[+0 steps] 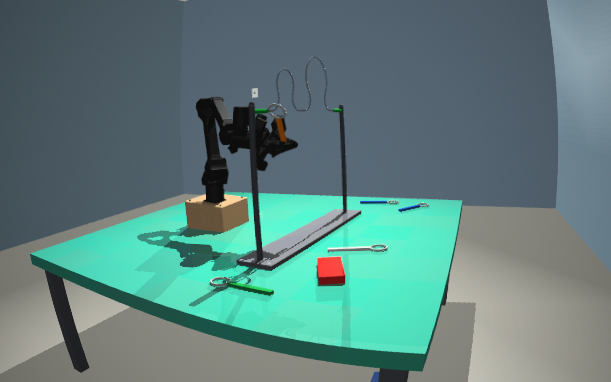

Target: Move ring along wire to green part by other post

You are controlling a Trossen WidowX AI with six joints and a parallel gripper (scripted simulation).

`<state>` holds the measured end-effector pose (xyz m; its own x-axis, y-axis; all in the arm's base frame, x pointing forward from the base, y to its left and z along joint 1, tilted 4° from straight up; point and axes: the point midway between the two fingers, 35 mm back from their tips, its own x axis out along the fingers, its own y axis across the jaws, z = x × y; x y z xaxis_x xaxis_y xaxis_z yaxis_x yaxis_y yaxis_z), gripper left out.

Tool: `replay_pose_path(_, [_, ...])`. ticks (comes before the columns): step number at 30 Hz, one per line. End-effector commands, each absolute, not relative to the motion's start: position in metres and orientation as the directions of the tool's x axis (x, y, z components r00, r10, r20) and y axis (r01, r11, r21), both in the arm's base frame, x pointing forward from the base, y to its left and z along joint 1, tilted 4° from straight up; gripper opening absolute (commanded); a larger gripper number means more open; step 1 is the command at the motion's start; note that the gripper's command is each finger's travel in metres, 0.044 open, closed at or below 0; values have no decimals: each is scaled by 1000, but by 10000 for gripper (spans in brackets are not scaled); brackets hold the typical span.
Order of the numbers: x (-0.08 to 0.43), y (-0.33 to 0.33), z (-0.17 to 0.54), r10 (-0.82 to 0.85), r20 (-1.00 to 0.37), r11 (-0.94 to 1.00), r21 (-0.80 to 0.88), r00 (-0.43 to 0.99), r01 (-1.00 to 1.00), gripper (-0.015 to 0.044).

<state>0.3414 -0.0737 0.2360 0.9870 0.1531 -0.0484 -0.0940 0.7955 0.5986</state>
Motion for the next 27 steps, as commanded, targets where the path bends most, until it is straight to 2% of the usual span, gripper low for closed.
replay_pose_path(1, [337,-68,248,176,-41,778,617,984,-114,-150])
replay_pose_path(27, [324,-54,264,260,-85,683,720,962,-121,-150])
